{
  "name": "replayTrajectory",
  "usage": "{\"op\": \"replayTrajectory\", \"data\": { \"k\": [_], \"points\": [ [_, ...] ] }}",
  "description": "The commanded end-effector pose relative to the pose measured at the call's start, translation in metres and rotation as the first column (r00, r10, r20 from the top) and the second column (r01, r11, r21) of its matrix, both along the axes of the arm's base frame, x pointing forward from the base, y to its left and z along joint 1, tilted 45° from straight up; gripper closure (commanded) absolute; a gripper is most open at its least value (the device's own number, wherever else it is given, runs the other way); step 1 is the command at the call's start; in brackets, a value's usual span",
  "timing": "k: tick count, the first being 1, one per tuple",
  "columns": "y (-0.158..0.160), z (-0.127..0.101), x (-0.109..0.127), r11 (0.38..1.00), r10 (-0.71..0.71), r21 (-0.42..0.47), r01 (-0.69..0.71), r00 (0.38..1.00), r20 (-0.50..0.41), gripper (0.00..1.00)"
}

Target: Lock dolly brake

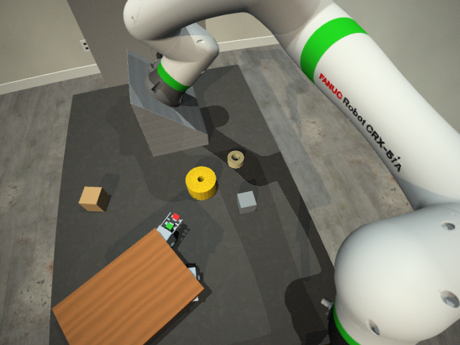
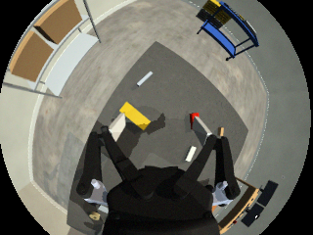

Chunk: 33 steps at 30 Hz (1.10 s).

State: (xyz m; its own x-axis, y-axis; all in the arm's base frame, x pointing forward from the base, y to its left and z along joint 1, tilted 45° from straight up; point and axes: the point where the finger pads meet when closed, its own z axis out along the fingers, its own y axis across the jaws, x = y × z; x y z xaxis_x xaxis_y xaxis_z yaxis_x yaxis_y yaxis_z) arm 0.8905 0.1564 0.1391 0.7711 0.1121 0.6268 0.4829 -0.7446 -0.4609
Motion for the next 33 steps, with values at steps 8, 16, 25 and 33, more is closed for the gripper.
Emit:
{"op": "replayTrajectory", "data": {
  "k": [8,16,25,33],
  "points": [
    [0.000,0.000,0.000,1.000,0.000,0.000,0.000,1.000,0.000,0.00],
    [0.000,0.000,0.000,1.000,0.000,0.000,0.000,1.000,0.000,0.00],
    [-0.074,-0.042,-0.072,0.985,0.126,-0.111,-0.133,0.990,-0.071,1.00],
    [-0.135,-0.076,-0.148,0.977,0.165,-0.124,-0.176,0.982,-0.093,1.00]
  ]
}}
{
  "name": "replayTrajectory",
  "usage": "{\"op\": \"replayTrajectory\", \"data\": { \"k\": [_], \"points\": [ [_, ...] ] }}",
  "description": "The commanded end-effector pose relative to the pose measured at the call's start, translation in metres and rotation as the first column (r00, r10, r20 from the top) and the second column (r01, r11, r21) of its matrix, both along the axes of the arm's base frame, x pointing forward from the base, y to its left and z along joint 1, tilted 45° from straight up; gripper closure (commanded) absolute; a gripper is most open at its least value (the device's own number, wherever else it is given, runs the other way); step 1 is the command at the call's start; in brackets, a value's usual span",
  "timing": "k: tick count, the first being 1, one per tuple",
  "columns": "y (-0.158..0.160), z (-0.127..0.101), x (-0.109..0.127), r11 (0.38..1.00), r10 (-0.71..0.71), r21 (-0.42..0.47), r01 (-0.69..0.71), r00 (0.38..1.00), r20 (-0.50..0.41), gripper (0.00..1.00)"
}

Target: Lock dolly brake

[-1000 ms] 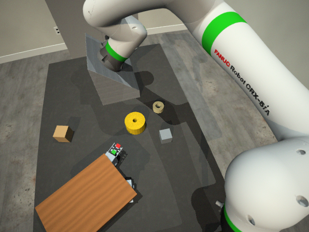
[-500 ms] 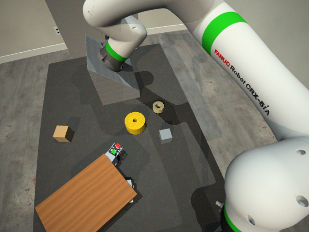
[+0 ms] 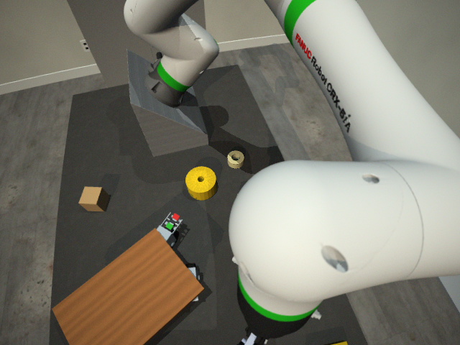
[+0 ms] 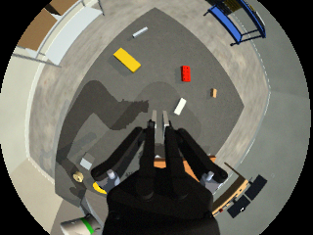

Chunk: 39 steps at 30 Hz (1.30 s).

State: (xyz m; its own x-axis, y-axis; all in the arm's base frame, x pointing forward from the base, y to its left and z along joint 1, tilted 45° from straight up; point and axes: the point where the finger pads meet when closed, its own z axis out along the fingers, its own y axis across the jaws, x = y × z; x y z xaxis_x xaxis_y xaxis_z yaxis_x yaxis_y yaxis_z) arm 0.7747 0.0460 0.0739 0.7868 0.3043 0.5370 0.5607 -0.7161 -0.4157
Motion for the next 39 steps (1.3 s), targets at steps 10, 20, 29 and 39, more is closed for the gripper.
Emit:
{"op": "replayTrajectory", "data": {
  "k": [10,20,29,39],
  "points": [
    [-0.086,-0.045,-0.167,0.989,0.147,-0.015,-0.148,0.987,-0.057,1.00],
    [-0.109,-0.058,-0.303,0.959,0.283,0.054,-0.279,0.955,-0.086,1.00],
    [-0.113,-0.059,-0.335,0.955,0.294,0.063,-0.290,0.952,-0.086,1.00],
    [-0.086,-0.087,-0.337,0.955,0.293,0.062,-0.289,0.952,-0.088,1.00]
  ]
}}
